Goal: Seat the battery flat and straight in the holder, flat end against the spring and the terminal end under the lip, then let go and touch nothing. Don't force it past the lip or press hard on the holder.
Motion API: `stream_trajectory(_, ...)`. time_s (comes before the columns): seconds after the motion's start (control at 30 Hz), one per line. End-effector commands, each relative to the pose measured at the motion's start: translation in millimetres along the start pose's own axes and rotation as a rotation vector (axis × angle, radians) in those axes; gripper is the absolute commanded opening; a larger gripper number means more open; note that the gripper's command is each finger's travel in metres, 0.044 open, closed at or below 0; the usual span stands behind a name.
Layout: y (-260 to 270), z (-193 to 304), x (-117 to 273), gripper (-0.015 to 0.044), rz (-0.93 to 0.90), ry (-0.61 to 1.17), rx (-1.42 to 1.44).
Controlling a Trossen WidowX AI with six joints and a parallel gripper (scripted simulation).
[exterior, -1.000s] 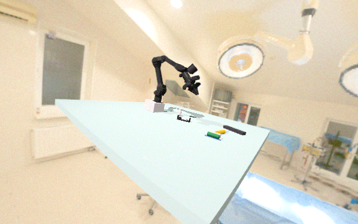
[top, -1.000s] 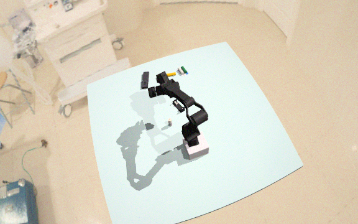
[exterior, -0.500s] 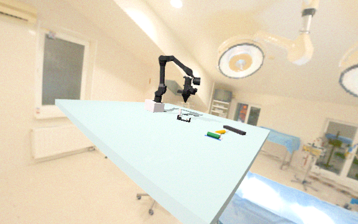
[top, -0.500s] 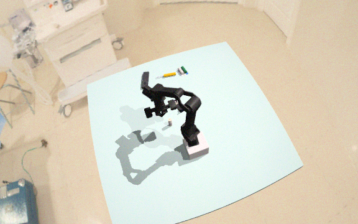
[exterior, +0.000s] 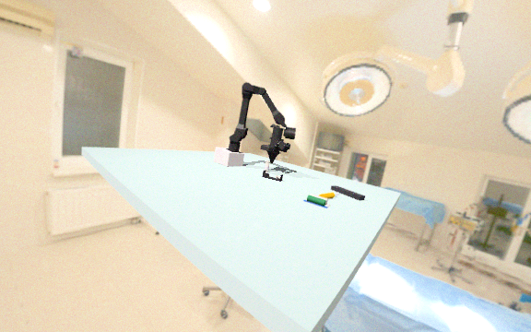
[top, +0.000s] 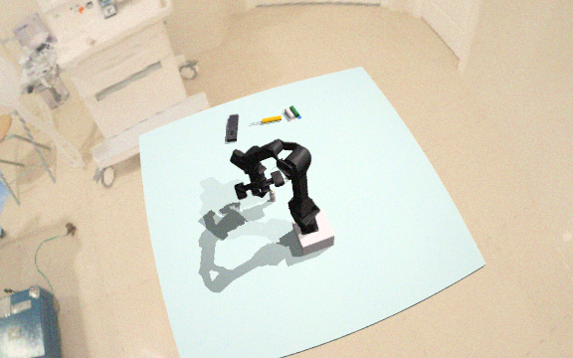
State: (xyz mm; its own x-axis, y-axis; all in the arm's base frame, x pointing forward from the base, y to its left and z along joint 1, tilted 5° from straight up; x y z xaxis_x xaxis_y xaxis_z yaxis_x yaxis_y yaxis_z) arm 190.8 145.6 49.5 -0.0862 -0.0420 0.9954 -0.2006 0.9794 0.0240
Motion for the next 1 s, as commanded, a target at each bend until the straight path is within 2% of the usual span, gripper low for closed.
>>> stream_trajectory(0.0, 0, 0, -11, 0.0, -0.002, -0.011, -0.001)
stream_trajectory(0.97, -46, 1, -12, 0.0, 0.003, -0.01, -0.001)
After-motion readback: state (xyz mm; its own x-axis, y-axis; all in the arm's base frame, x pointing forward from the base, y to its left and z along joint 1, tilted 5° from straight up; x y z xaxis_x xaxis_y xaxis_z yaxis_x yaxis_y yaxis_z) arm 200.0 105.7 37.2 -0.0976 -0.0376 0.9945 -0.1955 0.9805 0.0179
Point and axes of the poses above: the point midway between the two fingers, 35 mm back from their tips, its own x axis back along the fingers, its own y axis across the jaws, z = x × y, the point moved 2 cm from there along x, back along the fingers, and after that the axes turned 5 degrees about x, right-handed, at the moved point
